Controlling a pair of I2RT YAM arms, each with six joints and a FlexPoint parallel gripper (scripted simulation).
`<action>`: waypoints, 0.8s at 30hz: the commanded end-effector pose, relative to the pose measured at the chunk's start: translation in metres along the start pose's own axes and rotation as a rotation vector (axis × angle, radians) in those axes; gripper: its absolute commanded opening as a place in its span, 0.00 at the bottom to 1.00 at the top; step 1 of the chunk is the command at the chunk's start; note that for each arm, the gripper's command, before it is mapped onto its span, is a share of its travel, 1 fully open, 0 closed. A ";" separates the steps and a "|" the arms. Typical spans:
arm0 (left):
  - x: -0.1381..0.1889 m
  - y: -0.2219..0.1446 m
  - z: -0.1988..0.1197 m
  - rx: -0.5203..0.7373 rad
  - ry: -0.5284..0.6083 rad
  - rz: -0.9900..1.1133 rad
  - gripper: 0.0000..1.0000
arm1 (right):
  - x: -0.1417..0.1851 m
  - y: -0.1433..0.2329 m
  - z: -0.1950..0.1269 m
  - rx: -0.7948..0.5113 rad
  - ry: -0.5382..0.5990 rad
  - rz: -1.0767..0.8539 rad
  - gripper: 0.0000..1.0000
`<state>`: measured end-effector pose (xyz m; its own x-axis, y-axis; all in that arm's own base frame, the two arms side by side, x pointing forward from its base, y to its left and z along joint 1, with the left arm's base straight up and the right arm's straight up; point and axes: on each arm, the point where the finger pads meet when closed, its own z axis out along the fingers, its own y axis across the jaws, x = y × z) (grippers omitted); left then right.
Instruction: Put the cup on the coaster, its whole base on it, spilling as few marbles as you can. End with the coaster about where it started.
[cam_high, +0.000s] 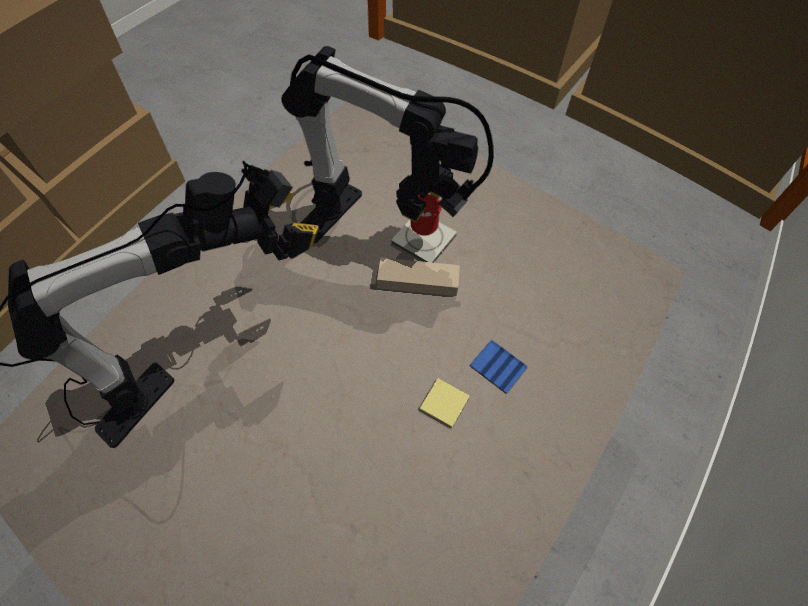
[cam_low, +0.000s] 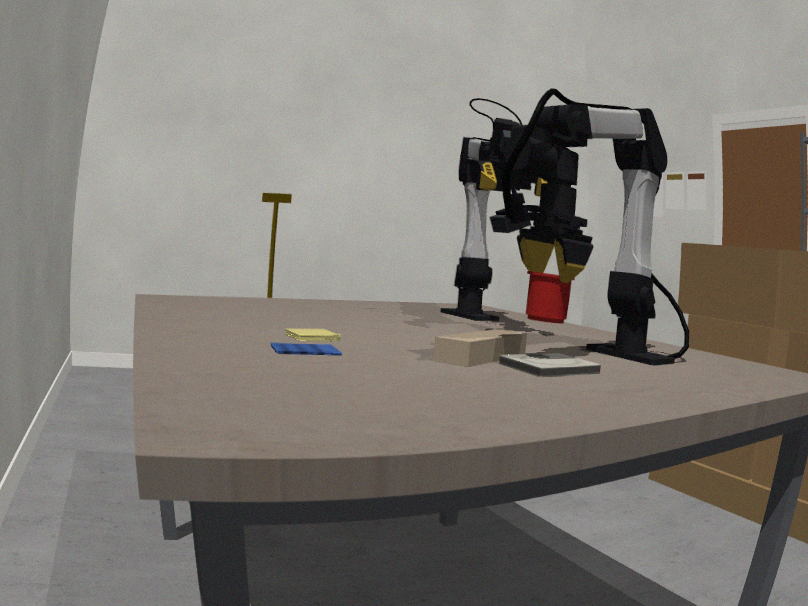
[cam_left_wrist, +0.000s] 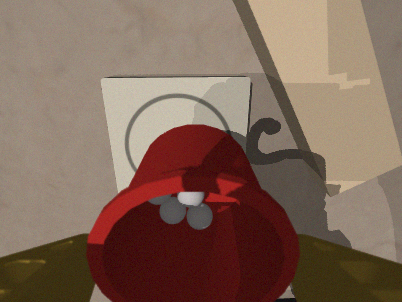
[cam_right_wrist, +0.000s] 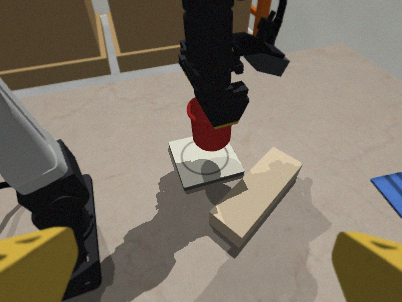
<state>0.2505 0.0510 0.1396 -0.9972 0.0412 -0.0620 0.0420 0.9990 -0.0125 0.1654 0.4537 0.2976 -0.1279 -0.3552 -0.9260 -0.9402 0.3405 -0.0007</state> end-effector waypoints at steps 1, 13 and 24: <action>0.002 0.008 0.002 0.018 -0.032 0.051 0.64 | -0.021 -0.001 0.003 0.004 -0.052 0.002 1.00; 0.005 0.014 0.008 0.012 -0.030 0.028 0.64 | -0.027 -0.001 -0.003 0.004 -0.069 0.002 1.00; 0.008 0.016 0.049 0.020 -0.006 0.024 0.64 | -0.016 -0.001 -0.001 0.004 -0.039 0.002 1.00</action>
<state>0.2373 0.0625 0.1000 -0.9968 0.0668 -0.0433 0.0683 0.9971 -0.0335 0.1674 0.4575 0.2924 -0.1312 -0.3628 -0.9226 -0.9398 0.3418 -0.0008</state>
